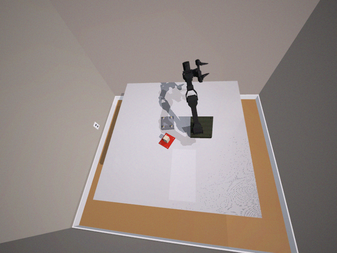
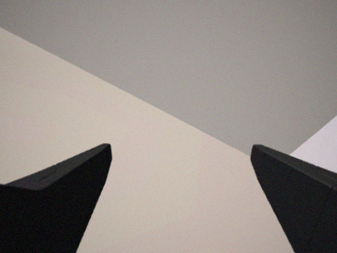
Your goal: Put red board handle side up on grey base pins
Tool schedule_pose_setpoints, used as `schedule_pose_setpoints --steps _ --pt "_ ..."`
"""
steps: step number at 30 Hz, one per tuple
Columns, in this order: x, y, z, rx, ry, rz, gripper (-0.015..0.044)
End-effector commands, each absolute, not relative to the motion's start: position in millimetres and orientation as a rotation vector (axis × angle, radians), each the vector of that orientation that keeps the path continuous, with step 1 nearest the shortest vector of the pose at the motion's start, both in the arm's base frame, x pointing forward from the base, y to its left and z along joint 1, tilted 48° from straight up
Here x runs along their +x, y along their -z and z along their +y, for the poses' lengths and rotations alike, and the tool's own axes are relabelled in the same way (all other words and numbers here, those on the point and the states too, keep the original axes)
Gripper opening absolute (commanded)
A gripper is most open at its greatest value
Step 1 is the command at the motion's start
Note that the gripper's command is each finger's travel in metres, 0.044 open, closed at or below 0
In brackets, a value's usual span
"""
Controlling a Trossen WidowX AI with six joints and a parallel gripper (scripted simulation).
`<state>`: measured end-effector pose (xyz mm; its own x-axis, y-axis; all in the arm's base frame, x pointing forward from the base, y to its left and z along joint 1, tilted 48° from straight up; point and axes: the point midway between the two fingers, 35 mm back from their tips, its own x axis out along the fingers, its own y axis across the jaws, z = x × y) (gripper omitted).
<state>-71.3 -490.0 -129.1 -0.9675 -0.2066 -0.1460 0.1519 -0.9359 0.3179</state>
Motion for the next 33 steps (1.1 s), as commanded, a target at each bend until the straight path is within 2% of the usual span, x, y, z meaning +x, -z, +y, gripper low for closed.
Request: schedule_pose_setpoints --steps 1,2,9,17,24,33 --pt "-69 129 -491 0.275 2.907 -0.443 0.0426" --pt "-63 128 -492 0.306 2.894 -0.400 0.0440" --pt "26 116 -493 0.657 2.625 0.179 0.0440" --pt "120 93 -450 0.871 2.219 0.685 0.0440" --pt "193 67 -380 0.979 1.758 1.083 0.0440" --pt "264 15 -250 1.033 1.027 1.468 0.0440"
